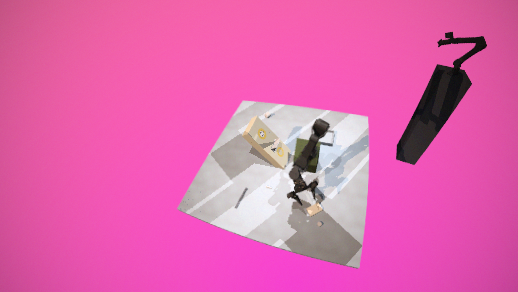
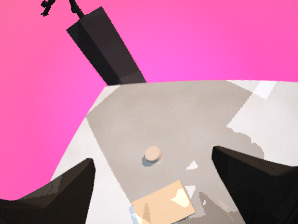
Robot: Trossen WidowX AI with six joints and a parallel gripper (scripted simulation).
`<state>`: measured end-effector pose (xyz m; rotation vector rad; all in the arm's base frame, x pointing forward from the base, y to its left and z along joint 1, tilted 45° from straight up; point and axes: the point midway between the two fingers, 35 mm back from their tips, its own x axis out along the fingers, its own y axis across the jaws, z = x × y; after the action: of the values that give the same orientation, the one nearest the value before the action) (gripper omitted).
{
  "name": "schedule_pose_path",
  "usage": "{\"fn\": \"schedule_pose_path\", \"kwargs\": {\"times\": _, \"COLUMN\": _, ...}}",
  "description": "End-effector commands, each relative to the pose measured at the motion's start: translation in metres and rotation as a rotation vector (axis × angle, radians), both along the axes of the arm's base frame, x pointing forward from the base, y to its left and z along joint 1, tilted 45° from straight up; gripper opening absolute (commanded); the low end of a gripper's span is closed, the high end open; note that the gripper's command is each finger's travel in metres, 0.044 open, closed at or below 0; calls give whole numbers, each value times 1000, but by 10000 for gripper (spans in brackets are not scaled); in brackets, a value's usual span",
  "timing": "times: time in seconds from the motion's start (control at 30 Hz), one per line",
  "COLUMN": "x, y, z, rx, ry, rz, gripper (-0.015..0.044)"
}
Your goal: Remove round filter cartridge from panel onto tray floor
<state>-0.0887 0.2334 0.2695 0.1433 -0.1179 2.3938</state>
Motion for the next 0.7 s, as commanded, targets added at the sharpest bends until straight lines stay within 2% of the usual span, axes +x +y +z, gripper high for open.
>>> {"fn": "schedule_pose_path", "kwargs": {"times": 0.0, "x": 1, "y": 1, "z": 0, "rx": 0, "ry": -2, "rz": -4, "gripper": 374}}
{"fn": "schedule_pose_path", "kwargs": {"times": 0.13, "x": 25, "y": 14, "z": -8, "rx": -3, "ry": -44, "rz": -105, "gripper": 269}}
{"fn": "schedule_pose_path", "kwargs": {"times": 0.37, "x": 120, "y": 35, "z": -33, "rx": -34, "ry": -197, "rz": -446, "gripper": 94}}
{"fn": "schedule_pose_path", "kwargs": {"times": 0.67, "x": 246, "y": 5, "z": -66, "rx": -120, "ry": -417, "rz": -860, "gripper": 94}}
